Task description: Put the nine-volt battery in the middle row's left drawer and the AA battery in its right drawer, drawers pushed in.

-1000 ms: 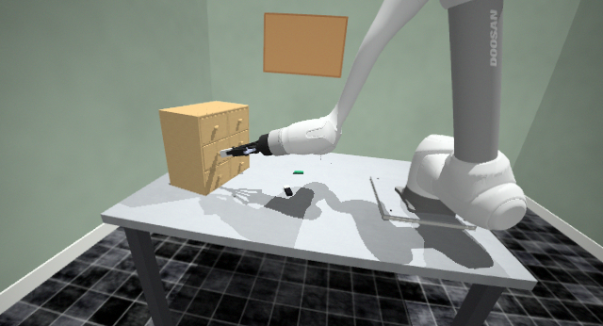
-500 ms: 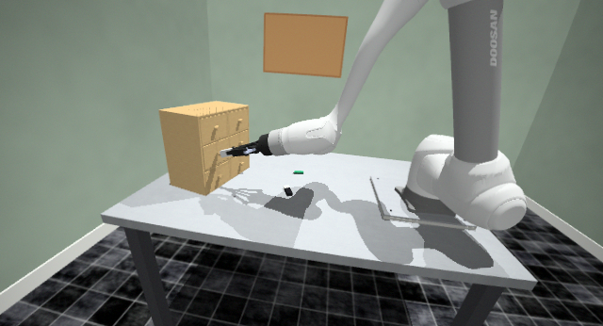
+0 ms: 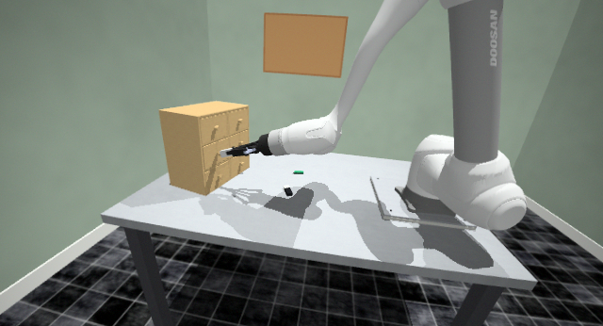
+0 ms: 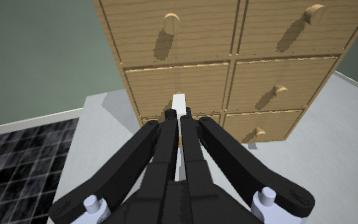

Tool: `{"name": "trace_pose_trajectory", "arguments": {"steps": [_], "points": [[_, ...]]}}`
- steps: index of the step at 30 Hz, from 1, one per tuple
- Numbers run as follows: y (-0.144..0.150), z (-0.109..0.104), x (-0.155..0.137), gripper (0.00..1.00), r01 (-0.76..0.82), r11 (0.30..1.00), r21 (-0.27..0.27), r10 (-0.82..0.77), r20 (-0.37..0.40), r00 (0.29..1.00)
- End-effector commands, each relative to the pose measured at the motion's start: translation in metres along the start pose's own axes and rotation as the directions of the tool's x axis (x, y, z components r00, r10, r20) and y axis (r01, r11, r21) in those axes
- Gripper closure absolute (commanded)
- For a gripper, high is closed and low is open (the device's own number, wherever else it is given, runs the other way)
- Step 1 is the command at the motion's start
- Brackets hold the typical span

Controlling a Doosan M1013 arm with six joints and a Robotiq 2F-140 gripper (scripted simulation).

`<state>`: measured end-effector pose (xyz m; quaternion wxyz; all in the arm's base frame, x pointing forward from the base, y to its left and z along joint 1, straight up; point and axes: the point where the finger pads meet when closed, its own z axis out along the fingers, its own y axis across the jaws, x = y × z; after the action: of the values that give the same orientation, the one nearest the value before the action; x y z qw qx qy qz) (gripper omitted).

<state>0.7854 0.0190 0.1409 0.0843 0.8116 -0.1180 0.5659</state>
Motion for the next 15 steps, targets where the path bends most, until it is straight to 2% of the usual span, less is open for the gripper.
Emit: {"name": "trace_pose_trajectory", "arguments": {"steps": [1, 15], "points": [[0.0, 0.0, 0.0001, 1.0, 0.0, 1.0, 0.0, 0.0, 0.0, 1.0], [0.0, -0.0016, -0.0004, 1.0, 0.0, 1.0, 0.0, 0.0, 0.0, 1.0]]}}
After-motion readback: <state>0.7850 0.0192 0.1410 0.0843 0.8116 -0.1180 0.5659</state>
